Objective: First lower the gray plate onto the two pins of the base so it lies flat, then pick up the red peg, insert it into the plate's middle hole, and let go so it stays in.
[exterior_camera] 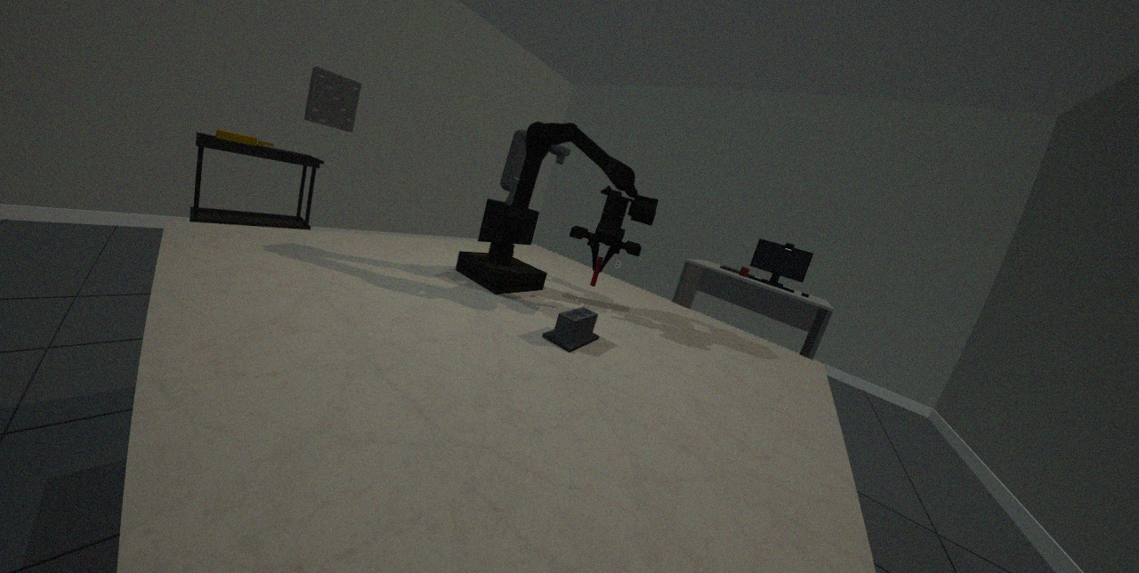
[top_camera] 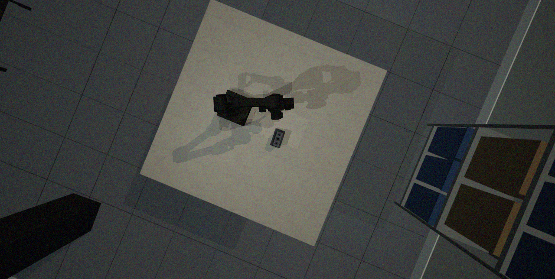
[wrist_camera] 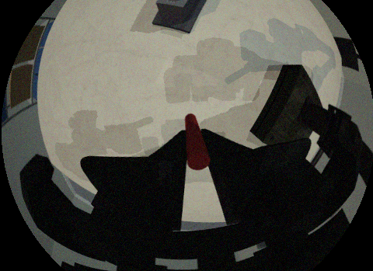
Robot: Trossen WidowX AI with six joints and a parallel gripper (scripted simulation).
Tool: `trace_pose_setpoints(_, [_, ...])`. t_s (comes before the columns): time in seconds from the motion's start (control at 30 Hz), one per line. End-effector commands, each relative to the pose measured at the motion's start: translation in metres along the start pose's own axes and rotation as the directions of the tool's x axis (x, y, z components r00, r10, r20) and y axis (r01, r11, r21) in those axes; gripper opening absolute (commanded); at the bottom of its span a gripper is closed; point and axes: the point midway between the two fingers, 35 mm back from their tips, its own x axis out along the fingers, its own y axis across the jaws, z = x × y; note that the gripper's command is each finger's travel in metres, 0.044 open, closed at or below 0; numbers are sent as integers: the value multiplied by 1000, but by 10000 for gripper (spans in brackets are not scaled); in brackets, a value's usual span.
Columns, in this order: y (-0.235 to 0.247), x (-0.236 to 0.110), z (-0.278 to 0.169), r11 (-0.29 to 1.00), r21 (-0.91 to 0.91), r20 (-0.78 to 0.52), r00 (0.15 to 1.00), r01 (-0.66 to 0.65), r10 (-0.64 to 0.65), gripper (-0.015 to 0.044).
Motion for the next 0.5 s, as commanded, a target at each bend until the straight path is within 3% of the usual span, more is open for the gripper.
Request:
trace_pose_setpoints(0.0, [0,2,2,1000,0,0,1000,3,-3,0])
trace_pose_setpoints(0.47, [11,0,39,1000,-7,5,1000,-1,1,0])
